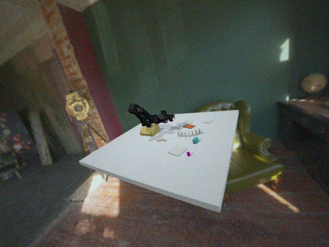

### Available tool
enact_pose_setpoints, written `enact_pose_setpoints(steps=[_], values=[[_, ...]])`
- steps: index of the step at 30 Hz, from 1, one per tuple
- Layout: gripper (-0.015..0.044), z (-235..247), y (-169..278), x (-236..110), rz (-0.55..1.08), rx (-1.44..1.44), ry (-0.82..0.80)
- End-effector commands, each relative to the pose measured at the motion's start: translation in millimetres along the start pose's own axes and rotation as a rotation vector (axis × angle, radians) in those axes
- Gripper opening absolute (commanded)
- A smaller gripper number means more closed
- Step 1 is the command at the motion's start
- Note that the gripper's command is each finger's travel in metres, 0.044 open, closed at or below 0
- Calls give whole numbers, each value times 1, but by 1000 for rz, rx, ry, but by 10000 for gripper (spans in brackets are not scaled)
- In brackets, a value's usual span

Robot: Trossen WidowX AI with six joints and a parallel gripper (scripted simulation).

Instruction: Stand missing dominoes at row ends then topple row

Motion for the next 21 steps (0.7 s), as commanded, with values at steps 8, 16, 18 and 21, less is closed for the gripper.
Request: enact_pose_setpoints(steps=[8, 16, 18, 21], values=[[107, 0, 7, 0, 2, -7, -5], [107, -2, 32, 2, 15, -10, -14], [107, -2, 38, 2, 17, -10, -15], [107, -2, 47, 2, 19, -10, -17]])
Point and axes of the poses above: the point midway between the two fingers, 35 mm back from their tips, its own x axis out along the fingers, its own z axis across the jaws, y = z × x, the point moved 8 cm from there along -x, back along the fingers, and after that the axes turned 5 degrees about -x, right-handed, at the moved point
